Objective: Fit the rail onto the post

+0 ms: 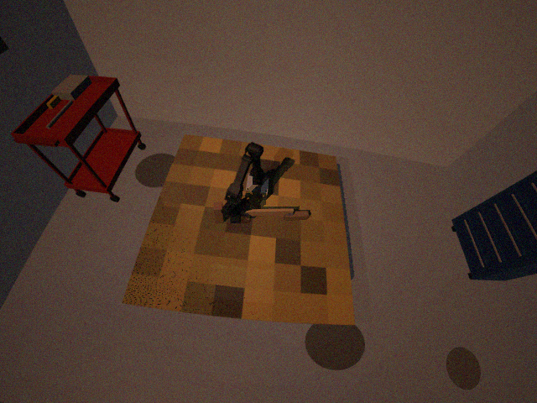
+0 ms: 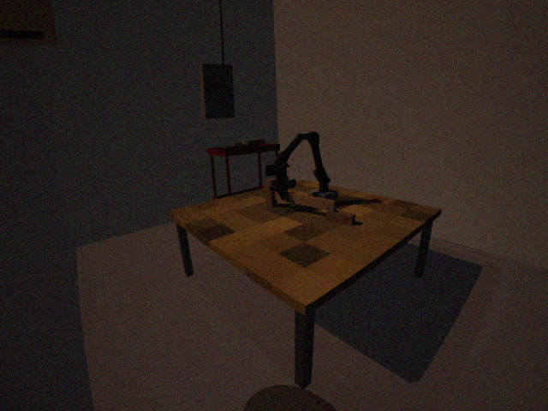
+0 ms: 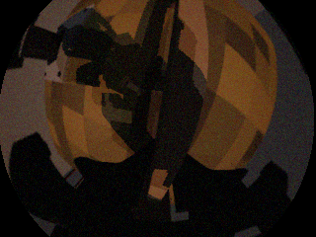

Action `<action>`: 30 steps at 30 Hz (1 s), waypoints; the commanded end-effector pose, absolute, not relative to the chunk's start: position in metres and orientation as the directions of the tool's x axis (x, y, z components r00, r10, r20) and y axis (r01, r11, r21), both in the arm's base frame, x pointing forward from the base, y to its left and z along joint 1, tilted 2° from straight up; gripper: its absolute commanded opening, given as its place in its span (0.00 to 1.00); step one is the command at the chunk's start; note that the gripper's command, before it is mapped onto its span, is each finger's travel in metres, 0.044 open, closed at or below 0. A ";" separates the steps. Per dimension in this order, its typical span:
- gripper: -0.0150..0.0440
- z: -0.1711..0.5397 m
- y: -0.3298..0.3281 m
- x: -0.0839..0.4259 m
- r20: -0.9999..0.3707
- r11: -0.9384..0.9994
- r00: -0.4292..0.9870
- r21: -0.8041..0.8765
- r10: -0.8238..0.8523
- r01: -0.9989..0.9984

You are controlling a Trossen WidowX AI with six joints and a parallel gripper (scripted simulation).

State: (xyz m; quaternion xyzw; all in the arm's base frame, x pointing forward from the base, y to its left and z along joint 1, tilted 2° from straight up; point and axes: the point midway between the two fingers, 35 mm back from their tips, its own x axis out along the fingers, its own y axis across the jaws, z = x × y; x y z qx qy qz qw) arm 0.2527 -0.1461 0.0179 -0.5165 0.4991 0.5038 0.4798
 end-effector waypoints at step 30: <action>1.00 0.047 -0.116 0.251 -0.999 -0.045 0.000 0.002 -0.034 -0.999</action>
